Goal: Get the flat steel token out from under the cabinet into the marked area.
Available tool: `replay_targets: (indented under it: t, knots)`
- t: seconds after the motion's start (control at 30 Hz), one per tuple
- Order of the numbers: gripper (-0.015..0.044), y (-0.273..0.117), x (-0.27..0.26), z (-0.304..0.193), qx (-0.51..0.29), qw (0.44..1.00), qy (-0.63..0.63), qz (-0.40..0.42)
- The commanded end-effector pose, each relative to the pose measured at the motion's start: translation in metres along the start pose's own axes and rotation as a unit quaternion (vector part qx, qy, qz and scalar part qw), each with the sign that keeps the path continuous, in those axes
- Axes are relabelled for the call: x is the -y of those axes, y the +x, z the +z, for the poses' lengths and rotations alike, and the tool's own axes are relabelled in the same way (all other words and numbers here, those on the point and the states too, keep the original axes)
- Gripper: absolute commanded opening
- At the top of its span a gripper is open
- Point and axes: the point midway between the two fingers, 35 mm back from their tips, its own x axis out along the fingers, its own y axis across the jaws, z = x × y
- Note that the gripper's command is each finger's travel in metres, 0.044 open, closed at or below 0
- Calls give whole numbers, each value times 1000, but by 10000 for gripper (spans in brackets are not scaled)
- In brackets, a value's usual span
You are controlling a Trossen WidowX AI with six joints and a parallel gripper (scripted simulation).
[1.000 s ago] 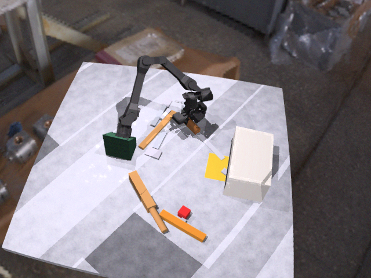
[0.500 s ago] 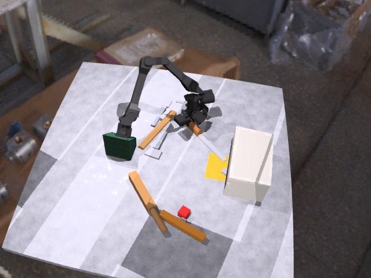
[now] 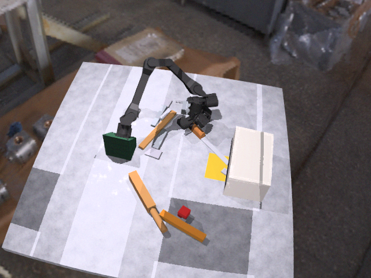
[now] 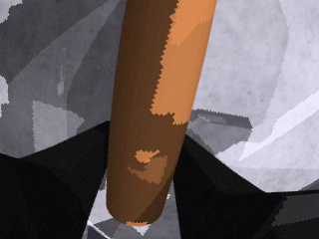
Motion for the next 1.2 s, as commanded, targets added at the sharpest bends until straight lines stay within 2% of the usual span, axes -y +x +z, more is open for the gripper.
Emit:
replay_targets:
  t: [0.0, 1.17]
  knots:
    - [0, 0, -1, 9, 1, 1000, -2, 1]
    - [0, 0, -2, 62, 2, 1000, -3, 1]
